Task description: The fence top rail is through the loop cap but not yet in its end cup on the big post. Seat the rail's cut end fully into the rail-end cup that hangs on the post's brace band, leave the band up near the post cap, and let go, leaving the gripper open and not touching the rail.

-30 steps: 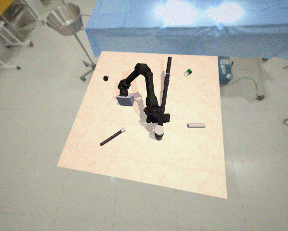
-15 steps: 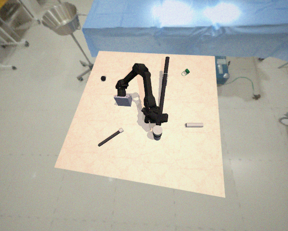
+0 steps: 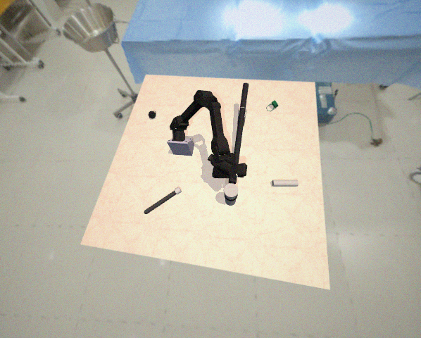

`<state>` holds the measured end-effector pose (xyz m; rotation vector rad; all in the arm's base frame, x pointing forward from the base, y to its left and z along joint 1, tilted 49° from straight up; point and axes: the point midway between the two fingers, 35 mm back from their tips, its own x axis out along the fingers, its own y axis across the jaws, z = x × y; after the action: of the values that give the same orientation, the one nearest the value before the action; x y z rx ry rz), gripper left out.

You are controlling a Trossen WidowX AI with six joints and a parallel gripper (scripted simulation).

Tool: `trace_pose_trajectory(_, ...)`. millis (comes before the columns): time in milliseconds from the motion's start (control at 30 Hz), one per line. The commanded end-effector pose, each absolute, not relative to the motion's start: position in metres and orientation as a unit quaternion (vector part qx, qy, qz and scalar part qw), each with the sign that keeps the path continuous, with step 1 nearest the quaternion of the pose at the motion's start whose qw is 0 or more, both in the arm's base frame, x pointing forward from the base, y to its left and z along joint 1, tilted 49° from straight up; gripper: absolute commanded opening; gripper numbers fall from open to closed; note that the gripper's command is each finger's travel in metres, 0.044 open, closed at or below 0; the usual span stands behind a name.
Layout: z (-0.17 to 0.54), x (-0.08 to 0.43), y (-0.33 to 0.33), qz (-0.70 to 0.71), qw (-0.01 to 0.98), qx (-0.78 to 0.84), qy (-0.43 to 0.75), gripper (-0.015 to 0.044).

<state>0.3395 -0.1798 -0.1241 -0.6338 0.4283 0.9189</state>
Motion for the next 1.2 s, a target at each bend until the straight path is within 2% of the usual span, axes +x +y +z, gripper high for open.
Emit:
trace_pose_trajectory(0, -0.104, 0.340, -0.181, 0.432, 0.827, -0.298, 0.203, 0.0440)
trace_pose_trajectory(367, -0.079, 0.343, -0.184, 0.423, 0.835, -0.281, 0.213, 0.0440)
trace_pose_trajectory(600, -0.020, 0.342, -0.183, 0.332, 0.879, -0.009, 0.342, 0.0440)
trace_pose_trajectory(833, 0.038, 0.333, -0.174, 0.201, 0.836, 0.266, 0.436, 0.0440)
trace_pose_trajectory(1067, 0.065, 0.327, -0.167, 0.126, 0.783, 0.394, 0.465, 0.0440)
trace_pose_trajectory(1167, 0.066, 0.326, -0.166, 0.124, 0.781, 0.398, 0.466, 0.0440)
